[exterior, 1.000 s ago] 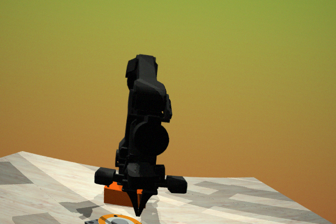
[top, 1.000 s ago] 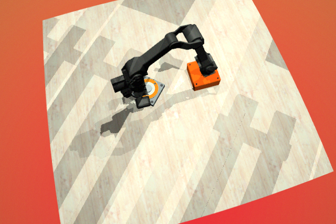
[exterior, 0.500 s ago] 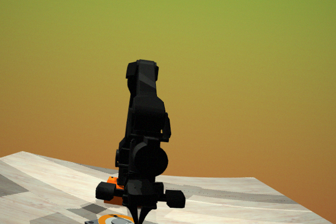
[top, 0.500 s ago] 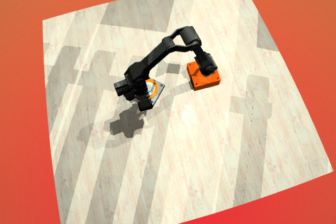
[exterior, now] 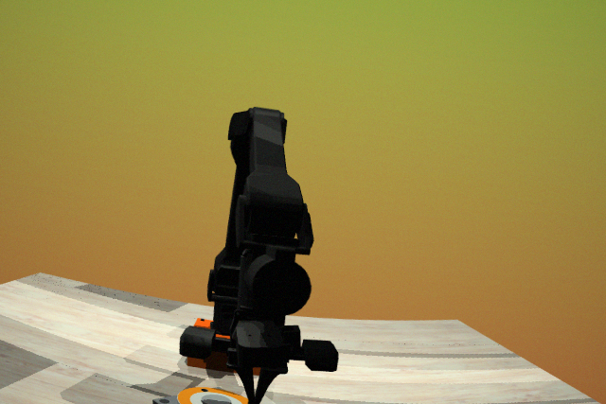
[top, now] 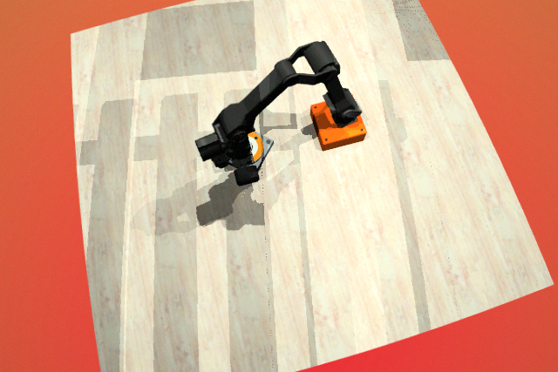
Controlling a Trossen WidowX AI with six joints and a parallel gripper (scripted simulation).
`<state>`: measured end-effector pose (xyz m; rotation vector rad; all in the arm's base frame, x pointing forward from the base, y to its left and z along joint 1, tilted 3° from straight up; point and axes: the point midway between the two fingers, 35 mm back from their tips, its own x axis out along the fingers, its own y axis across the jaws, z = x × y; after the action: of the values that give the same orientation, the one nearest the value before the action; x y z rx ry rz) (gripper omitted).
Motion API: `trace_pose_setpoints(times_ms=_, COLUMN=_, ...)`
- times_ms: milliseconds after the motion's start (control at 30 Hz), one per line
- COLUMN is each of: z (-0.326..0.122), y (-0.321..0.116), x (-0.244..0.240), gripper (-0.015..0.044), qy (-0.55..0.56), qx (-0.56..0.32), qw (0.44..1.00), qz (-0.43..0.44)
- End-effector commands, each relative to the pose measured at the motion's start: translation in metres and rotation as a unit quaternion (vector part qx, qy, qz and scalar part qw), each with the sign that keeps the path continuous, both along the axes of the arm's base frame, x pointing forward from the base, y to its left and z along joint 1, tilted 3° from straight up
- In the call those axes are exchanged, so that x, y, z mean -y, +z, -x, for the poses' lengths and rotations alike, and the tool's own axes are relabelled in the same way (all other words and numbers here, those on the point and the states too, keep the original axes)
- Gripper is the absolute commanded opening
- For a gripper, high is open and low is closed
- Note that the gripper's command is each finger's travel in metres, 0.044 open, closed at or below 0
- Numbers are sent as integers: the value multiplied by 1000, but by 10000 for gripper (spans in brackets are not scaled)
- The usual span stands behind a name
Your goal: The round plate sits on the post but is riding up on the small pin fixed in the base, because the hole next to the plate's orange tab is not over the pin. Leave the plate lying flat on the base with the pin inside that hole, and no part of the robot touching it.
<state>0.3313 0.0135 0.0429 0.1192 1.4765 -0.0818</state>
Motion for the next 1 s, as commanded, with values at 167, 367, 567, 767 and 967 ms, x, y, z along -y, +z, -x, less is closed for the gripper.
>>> trace_pose_setpoints(times_ms=167, z=10, y=-3, x=-3, gripper=0, qy=-2, qx=-5, qw=1000, qz=-2)
trace_pose_setpoints(times_ms=367, z=13, y=-4, x=-4, gripper=0, qy=-2, qx=-5, qw=1000, qz=-2)
trace_pose_setpoints(times_ms=567, z=16, y=-4, x=-4, gripper=0, qy=-2, qx=-5, qw=1000, qz=-2)
trace_pose_setpoints(times_ms=767, z=21, y=-4, x=-5, gripper=0, qy=-2, qx=-6, qw=1000, qz=-2)
trace_pose_setpoints(times_ms=967, z=24, y=-5, x=-5, gripper=0, qy=-2, qx=-6, qw=1000, qz=-2)
